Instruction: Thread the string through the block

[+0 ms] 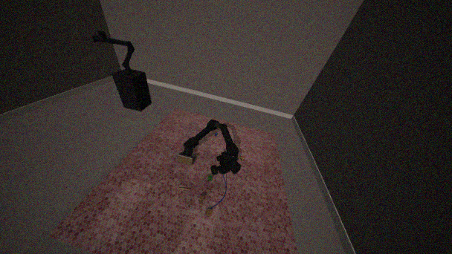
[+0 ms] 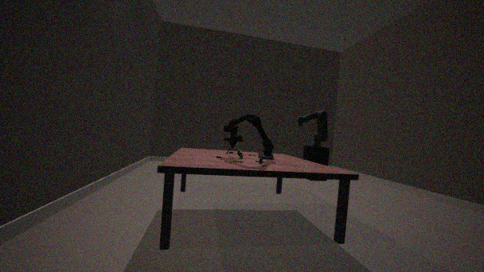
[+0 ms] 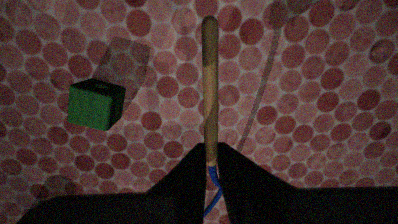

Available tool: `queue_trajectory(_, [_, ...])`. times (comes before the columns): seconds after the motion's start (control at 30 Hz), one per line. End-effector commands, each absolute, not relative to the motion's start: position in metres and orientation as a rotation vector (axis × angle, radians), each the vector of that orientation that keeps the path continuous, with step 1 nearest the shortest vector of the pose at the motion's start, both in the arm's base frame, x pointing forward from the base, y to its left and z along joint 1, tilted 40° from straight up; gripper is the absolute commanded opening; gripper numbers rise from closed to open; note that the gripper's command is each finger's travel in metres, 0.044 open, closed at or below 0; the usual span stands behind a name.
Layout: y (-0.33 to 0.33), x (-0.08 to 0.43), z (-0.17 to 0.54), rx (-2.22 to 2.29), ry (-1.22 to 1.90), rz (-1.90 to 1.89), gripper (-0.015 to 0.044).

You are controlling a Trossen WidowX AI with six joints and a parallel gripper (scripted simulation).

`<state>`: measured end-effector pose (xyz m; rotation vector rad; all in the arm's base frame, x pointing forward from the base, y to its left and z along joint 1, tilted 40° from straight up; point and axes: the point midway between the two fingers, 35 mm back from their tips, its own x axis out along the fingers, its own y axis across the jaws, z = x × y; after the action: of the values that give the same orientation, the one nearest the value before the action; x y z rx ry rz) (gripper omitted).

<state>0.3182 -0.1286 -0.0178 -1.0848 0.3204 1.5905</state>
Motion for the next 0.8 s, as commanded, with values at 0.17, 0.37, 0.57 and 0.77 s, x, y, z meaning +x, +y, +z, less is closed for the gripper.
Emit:
queue_trajectory(0.17, [-0.138,0.321,-0.025,-1.067,0.340,1.588,0.0000])
queue_trajectory(0.37, [-0.145,0.323,-0.029,-1.059,0.349,1.584,0.0000])
queue_trajectory(0.57, [-0.152,0.324,-0.033,-1.052,0.359,1.580,0.0000])
queue_trajectory(0.77, [-0.158,0.326,-0.037,-1.044,0.368,1.576,0.0000])
